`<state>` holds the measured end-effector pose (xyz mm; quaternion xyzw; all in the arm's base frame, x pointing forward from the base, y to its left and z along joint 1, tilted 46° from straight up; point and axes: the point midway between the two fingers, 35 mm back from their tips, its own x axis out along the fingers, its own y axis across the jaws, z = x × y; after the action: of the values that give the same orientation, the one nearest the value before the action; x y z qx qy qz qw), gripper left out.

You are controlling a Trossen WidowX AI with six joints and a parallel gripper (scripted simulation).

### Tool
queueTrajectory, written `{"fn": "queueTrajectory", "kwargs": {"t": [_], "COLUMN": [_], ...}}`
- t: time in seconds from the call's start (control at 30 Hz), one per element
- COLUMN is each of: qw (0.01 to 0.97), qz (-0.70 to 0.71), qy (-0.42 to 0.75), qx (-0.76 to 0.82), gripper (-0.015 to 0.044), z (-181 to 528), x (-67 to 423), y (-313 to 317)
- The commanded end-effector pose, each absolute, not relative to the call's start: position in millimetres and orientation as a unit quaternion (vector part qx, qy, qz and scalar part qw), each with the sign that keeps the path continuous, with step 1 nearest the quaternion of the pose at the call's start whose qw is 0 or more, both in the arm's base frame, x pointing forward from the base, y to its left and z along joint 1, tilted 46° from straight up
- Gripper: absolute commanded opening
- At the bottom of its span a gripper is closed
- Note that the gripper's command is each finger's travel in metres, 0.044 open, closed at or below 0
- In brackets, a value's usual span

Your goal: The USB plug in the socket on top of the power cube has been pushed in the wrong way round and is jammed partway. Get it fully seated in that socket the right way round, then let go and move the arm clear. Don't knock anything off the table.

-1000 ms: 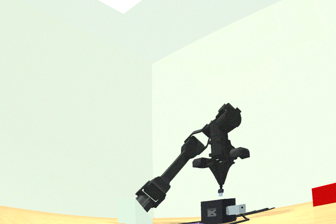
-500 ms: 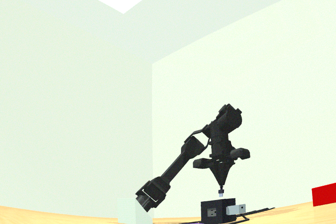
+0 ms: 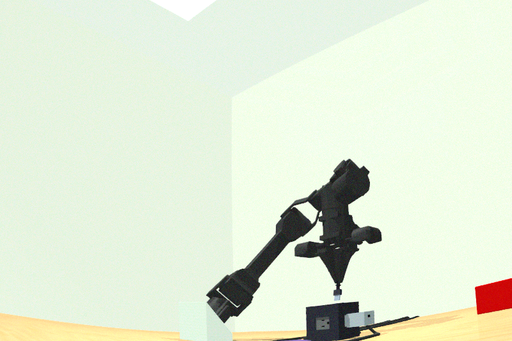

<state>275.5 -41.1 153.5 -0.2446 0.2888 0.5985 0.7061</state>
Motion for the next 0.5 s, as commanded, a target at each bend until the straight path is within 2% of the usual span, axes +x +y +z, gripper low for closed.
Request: {"fn": "queueTrajectory", "kwargs": {"t": [0.0, 0.47], "qw": [0.708, 0.708], "qz": [0.597, 0.597], "qy": [0.288, 0.288], "qx": [-0.243, -0.243], "gripper": [0.0, 0.0], "z": [153.6, 152.4], "x": [276.3, 276.5], "y": [-40.3, -39.1]}}
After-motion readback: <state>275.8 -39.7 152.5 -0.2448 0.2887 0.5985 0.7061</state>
